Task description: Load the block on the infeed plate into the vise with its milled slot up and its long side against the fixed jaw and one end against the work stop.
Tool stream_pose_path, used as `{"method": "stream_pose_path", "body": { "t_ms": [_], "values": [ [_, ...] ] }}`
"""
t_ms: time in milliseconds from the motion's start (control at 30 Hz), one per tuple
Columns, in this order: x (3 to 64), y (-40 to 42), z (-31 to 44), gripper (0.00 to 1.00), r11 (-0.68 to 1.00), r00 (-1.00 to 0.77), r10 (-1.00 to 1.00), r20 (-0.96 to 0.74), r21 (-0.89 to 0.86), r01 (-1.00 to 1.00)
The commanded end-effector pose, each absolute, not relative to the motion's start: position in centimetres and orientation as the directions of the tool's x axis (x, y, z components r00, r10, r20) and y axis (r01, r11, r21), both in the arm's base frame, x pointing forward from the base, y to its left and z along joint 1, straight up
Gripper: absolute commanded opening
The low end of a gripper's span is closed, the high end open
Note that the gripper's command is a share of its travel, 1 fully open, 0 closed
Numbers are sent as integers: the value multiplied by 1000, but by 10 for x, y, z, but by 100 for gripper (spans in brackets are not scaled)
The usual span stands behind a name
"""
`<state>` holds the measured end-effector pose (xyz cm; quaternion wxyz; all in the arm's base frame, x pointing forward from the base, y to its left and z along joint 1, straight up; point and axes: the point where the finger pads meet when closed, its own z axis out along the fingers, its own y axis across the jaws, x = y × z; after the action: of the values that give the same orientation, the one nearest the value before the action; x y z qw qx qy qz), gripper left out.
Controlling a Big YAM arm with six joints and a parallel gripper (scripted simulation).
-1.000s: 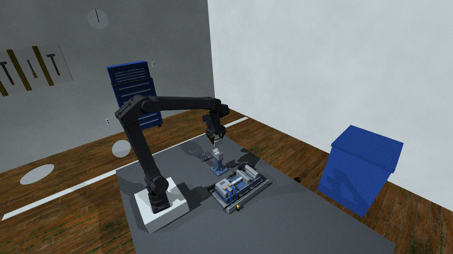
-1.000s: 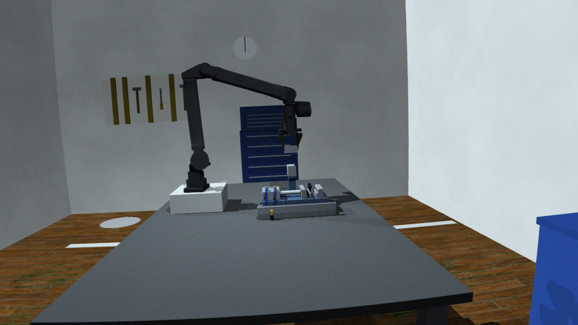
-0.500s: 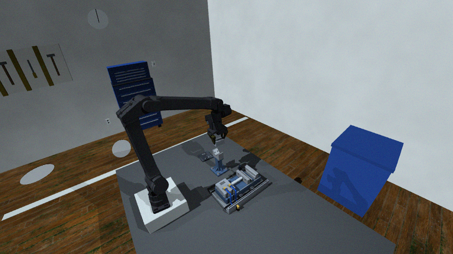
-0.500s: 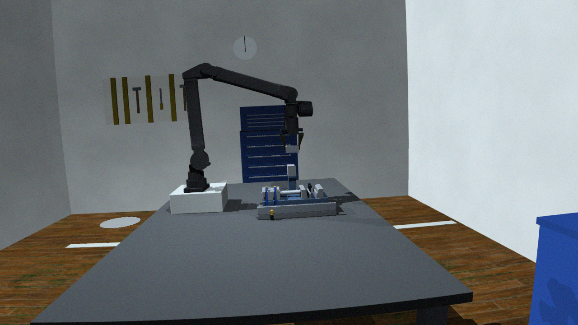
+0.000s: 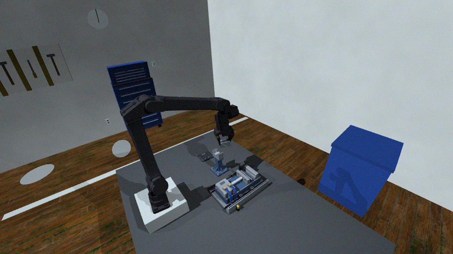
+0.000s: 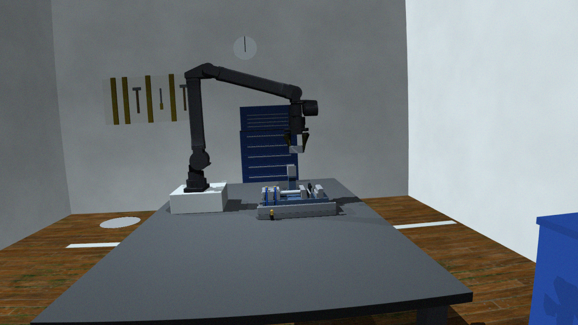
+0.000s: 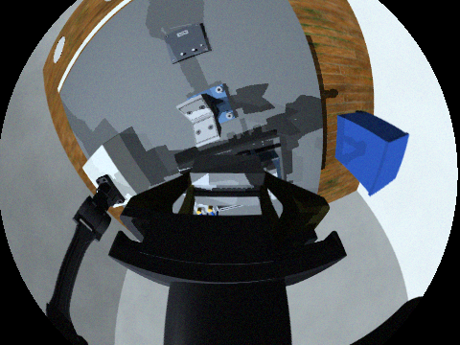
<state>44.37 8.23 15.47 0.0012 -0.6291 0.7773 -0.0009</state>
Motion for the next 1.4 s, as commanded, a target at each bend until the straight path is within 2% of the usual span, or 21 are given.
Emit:
{"method": "stream_pose_path", "body": {
  "t_ms": [0, 300, 367, 767, 1367],
  "values": [
    [469, 67, 172, 0, 347, -347, -938, -14, -32, -937],
    [487, 26, 172, 0, 601, -601, -799, -21, -29, -799],
    [487, 26, 172, 0, 601, -601, -799, -21, -29, -799],
    [505, -32, 171, 0, 858, -858, -513, -28, -22, -512],
    [515, -89, 170, 0, 983, -983, -181, -33, -15, -181]
  ]
}}
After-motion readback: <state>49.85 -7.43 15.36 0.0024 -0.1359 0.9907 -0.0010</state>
